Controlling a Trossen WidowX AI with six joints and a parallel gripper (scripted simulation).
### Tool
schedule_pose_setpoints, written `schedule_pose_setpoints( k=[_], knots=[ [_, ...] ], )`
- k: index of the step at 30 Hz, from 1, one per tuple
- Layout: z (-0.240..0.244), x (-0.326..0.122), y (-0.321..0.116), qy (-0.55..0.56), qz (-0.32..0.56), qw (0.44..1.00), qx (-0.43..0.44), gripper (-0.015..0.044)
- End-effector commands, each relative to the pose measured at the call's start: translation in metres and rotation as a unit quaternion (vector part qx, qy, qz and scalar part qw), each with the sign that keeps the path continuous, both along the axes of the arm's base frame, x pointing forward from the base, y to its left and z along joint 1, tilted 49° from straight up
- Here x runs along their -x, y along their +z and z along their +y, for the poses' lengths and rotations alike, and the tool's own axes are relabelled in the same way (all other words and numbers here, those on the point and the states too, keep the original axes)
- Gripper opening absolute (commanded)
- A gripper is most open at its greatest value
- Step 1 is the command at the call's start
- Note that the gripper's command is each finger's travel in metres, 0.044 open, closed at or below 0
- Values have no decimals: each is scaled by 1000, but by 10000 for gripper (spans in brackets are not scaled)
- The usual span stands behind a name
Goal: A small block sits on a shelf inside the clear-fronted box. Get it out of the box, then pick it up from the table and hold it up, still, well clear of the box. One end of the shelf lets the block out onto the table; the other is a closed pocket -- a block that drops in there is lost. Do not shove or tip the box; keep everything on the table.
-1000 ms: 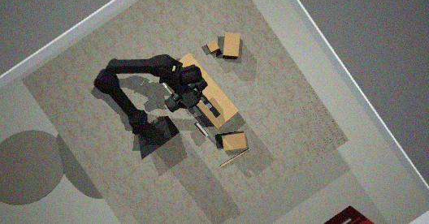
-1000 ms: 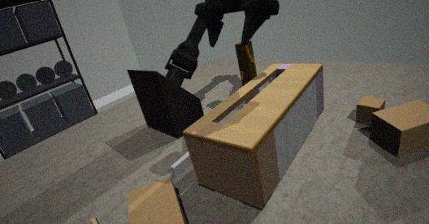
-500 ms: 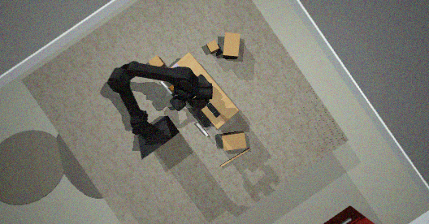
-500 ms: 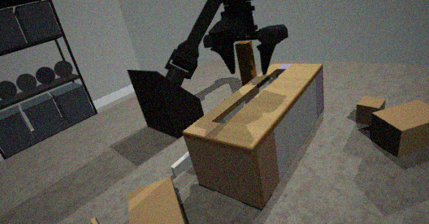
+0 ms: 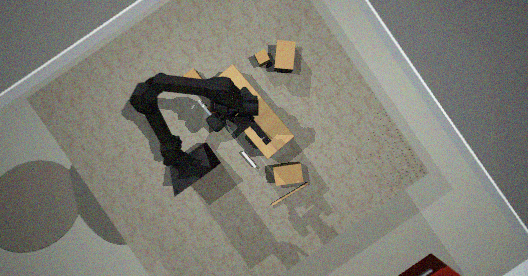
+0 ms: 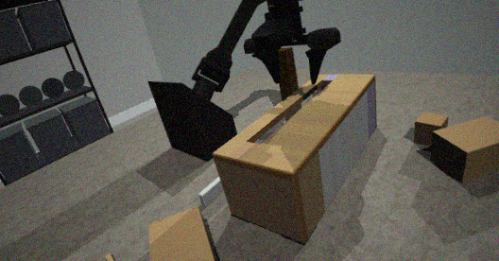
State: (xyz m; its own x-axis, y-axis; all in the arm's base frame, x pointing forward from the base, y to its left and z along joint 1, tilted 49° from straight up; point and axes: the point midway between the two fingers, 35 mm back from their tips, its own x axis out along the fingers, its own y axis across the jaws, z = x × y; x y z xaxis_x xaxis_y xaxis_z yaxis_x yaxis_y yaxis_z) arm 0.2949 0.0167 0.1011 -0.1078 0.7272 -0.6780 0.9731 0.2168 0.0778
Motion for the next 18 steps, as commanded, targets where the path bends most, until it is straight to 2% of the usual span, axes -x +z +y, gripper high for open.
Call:
schedule_pose_setpoints(
  k=[1,18],
  knots=[
    [4,0,7,-3,-2,1000,0,400],
    [21,4,28,-3,-1,1000,0,400]
  ],
)
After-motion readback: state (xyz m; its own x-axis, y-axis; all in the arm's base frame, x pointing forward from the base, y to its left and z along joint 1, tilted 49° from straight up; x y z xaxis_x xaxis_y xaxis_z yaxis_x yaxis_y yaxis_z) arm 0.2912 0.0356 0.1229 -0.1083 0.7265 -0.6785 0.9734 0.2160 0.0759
